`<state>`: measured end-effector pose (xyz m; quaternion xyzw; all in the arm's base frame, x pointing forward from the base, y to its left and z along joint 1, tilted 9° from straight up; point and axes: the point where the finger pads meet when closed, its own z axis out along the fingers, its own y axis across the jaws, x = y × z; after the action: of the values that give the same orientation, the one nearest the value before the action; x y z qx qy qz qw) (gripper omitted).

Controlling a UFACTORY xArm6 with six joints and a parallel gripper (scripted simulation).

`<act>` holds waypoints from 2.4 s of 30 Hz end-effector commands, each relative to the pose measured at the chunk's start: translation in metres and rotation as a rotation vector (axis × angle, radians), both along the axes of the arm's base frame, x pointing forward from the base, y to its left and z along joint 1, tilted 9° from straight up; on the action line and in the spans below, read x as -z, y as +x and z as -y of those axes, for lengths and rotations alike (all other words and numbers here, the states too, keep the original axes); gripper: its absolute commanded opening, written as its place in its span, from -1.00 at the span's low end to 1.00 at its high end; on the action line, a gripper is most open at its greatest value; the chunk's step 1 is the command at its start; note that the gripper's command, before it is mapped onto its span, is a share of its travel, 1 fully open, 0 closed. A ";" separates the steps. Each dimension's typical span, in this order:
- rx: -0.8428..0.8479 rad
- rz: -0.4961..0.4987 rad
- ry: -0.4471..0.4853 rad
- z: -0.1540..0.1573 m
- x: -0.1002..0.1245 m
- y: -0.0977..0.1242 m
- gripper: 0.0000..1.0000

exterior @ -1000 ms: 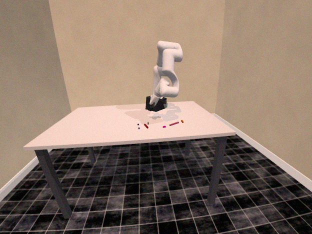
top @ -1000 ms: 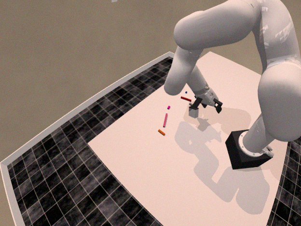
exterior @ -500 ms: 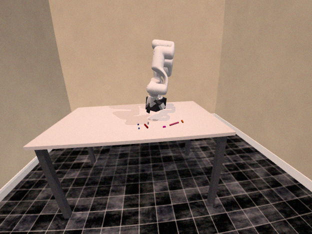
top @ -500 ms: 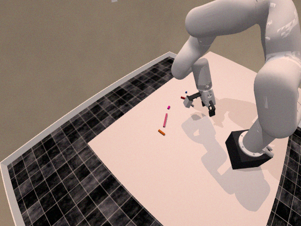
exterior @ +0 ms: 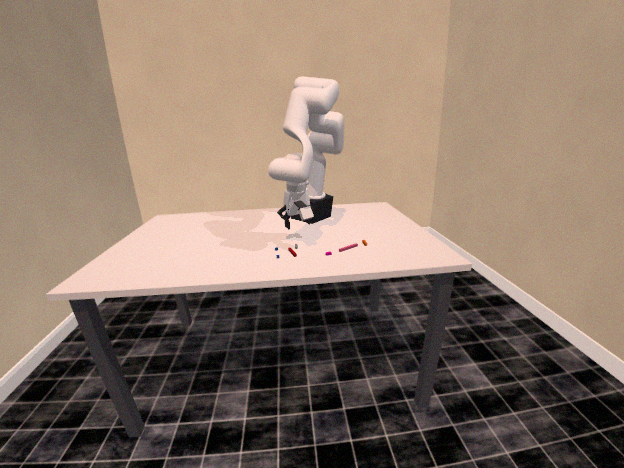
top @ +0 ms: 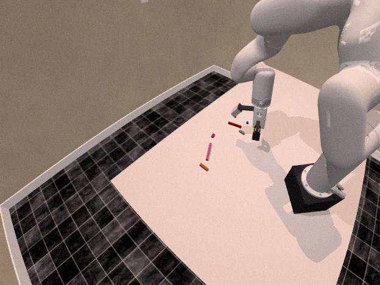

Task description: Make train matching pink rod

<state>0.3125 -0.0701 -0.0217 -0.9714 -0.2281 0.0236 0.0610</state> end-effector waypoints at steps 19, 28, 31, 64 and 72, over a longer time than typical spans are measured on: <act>0.401 0.141 0.020 0.037 -0.004 0.037 1.00; 0.401 0.141 0.020 0.037 -0.004 0.037 1.00; 0.401 0.141 0.020 0.037 -0.004 0.037 1.00; 0.401 0.141 0.020 0.037 -0.004 0.037 1.00; 0.401 0.141 0.020 0.037 -0.004 0.037 1.00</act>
<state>0.3487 -0.1063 -0.0189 -0.9960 -0.0340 -0.0580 0.0584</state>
